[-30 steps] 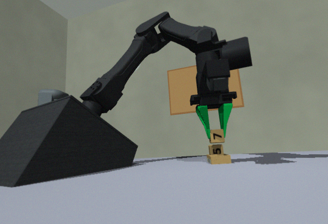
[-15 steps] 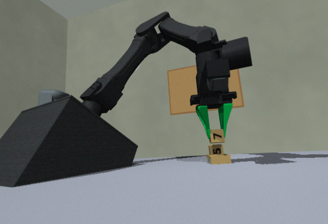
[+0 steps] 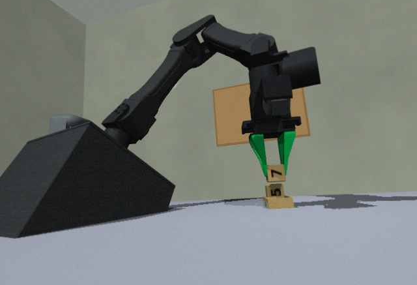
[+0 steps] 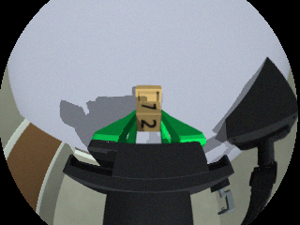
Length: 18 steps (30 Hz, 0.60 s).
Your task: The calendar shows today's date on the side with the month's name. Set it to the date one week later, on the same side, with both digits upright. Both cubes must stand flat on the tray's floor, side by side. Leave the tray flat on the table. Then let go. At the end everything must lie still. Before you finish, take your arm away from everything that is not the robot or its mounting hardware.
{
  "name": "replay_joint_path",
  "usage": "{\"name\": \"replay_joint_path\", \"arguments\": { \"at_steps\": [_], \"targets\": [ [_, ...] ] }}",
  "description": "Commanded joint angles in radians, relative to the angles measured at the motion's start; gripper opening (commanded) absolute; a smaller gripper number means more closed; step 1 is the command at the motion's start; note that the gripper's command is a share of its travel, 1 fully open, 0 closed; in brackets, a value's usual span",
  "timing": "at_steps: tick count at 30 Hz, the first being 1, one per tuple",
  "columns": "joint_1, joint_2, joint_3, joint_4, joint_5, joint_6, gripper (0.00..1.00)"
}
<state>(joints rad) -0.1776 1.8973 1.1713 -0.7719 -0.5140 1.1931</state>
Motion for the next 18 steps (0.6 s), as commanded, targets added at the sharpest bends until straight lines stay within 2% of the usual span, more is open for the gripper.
{"name": "replay_joint_path", "arguments": {
  "at_steps": [1,18],
  "targets": [
    [-0.018,0.015,0.018,0.008,0.012,0.006,0.26],
    [-0.021,0.018,0.027,0.004,0.012,0.007,0.26]
  ]
}}
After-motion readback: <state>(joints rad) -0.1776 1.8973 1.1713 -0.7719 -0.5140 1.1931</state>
